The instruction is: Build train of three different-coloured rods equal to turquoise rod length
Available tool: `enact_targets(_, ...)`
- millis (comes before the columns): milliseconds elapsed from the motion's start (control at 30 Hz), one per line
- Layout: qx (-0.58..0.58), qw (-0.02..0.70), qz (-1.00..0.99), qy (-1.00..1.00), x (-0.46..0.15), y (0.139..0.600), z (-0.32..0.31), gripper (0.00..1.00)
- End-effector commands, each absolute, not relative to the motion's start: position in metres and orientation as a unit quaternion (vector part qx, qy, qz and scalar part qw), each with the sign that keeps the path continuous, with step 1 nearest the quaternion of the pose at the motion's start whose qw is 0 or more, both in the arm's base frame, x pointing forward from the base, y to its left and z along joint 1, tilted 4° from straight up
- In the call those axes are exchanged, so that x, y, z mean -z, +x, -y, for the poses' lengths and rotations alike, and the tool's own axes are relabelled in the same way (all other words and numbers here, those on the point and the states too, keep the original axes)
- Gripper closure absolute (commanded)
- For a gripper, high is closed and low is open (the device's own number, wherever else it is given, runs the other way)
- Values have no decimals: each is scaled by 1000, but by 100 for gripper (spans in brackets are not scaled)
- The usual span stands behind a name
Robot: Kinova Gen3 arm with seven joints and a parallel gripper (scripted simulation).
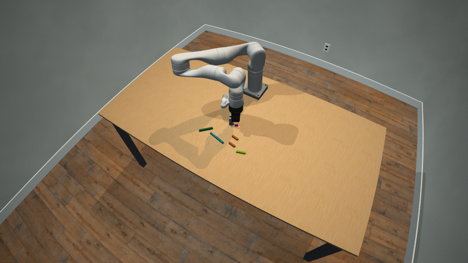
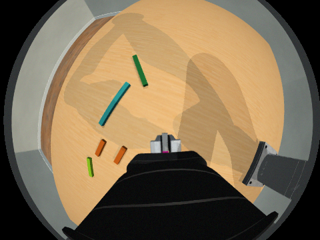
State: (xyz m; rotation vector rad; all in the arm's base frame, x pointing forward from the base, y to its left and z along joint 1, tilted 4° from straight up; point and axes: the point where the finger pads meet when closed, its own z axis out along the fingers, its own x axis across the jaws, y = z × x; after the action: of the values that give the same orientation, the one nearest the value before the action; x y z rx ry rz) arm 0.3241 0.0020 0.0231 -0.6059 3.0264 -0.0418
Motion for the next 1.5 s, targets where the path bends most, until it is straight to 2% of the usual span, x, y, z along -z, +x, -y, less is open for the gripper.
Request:
enact_targets(0,12,30,-981,-193,-23,325,-2,76)
enact_targets(1467,12,31,-981,-193,-11,326,-2,76)
